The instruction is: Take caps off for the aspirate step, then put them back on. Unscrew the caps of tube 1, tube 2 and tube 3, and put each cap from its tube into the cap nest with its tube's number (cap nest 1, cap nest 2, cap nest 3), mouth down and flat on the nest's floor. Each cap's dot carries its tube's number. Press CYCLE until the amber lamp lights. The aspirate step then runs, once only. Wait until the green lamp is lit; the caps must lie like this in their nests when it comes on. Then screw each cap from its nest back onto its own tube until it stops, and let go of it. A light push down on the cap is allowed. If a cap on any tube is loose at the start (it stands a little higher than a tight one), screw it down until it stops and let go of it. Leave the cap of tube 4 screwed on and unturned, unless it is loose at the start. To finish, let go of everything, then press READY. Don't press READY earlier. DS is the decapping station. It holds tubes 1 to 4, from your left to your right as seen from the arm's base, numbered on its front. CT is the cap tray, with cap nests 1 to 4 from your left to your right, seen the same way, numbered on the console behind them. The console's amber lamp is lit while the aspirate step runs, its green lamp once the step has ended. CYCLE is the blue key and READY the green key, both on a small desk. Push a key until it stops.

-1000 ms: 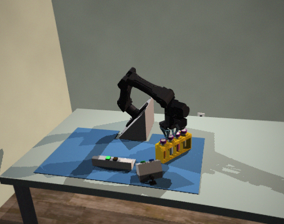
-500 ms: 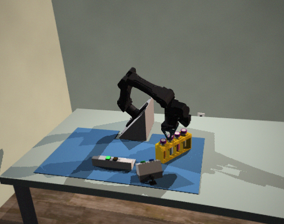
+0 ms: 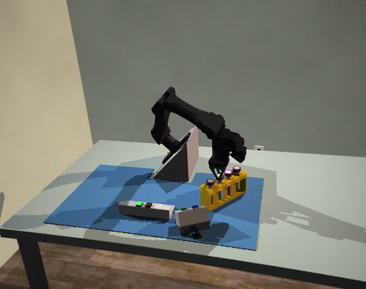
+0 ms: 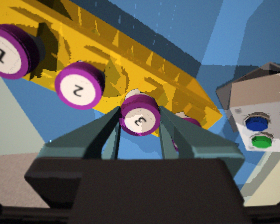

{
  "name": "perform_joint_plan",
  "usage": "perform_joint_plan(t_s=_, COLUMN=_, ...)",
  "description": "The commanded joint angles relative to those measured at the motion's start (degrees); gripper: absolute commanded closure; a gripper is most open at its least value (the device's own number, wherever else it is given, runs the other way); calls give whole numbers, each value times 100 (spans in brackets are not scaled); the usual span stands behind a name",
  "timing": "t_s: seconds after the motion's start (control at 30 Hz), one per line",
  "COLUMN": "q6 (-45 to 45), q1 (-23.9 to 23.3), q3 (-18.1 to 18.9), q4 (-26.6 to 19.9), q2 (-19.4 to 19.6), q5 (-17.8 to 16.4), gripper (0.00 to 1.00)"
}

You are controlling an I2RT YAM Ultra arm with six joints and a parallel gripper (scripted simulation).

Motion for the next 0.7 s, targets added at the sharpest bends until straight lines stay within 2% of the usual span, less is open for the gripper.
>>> perform_joint_plan(t_s=0.0, q6=-23, q1=40, q3=38, q4=4, q2=-54, q5=-3, gripper=100)
perform_joint_plan(t_s=0.13, q6=-24, q1=40, q3=38, q4=5, q2=-54, q5=-3, gripper=100)
perform_joint_plan(t_s=0.47, q6=1883, q1=36, q3=30, q4=16, q2=-53, q5=0, gripper=100)
perform_joint_plan(t_s=0.53, q6=1883, q1=36, q3=30, q4=16, q2=-53, q5=0, gripper=100)
perform_joint_plan(t_s=0.67, q6=2646, q1=34, q3=27, q4=20, q2=-52, q5=1, gripper=100)
